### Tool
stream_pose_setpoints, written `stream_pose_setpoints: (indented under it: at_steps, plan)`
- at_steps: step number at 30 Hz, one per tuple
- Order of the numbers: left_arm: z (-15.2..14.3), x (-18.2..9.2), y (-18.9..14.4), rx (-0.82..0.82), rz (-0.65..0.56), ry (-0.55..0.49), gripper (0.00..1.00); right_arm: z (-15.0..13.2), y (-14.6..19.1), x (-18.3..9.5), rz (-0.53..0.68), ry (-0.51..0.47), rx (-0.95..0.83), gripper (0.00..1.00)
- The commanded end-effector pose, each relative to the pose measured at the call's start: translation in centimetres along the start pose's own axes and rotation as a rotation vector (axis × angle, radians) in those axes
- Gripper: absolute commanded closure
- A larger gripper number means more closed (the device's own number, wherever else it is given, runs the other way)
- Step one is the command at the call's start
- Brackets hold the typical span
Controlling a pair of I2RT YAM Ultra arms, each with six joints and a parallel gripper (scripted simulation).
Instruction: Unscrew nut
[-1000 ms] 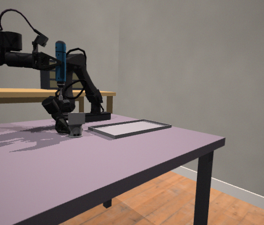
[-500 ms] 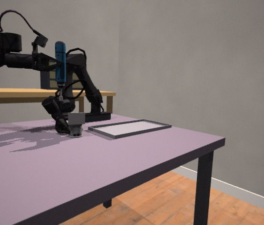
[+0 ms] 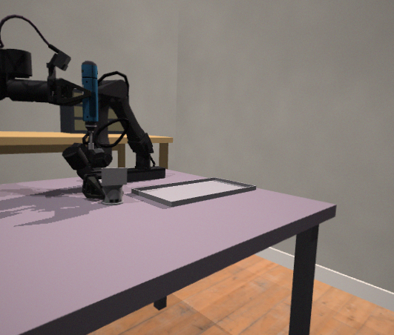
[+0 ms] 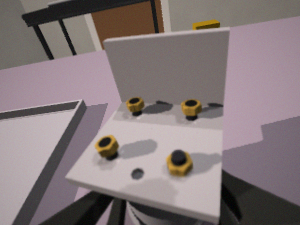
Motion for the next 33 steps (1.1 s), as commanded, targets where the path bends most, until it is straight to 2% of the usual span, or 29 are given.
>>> stream_pose_setpoints:
  at_steps: [1,3,5,14,19,25,26,33]
  plan:
    - [0.2,0.0,-0.1,0.001,0.001,-0.004,0.41,3.7,-0.2,0.0,-0.017,-0.148,-0.006,0.58]
    - [0.2,0.0,-0.1,0.001,0.001,-0.004,0.41,3.2,-0.1,-0.2,-0.015,-0.139,-0.006,0.58]
    - [0.2,0.0,-0.1,0.001,0.001,-0.004,0.41,4.2,-0.2,-0.1,-0.019,-0.161,-0.006,0.58]
    - [0.2,0.0,-0.1,0.001,0.001,-0.004,0.41,4.1,-0.4,-0.1,-0.020,-0.160,-0.006,0.58]
    - [0.2,0.0,-0.1,0.001,0.001,-0.004,0.41,3.0,-0.2,-0.1,-0.016,-0.134,-0.006,0.58]
    - [0.2,0.0,-0.1,0.001,0.001,-0.004,0.41,4.0,-0.3,-0.1,-0.020,-0.159,-0.006,0.58]
    - [0.2,0.0,-0.1,0.001,0.001,-0.004,0.41,3.2,-0.2,0.4,-0.017,-0.137,-0.006,0.58]
    - [0.2,0.0,-0.1,0.001,0.001,-0.004,0.41,3.2,-0.2,1.3,-0.017,-0.139,-0.006,0.58]
Point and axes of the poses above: on each arm, the point where the finger pads meet when closed, its own x axis out along the fingers, its own y axis across the jaws, z = x × y, the point moved 4 cm from there along -x, back along the fingers, and after that the axes turned 8 degrees about -x, right-handed, at the moved point
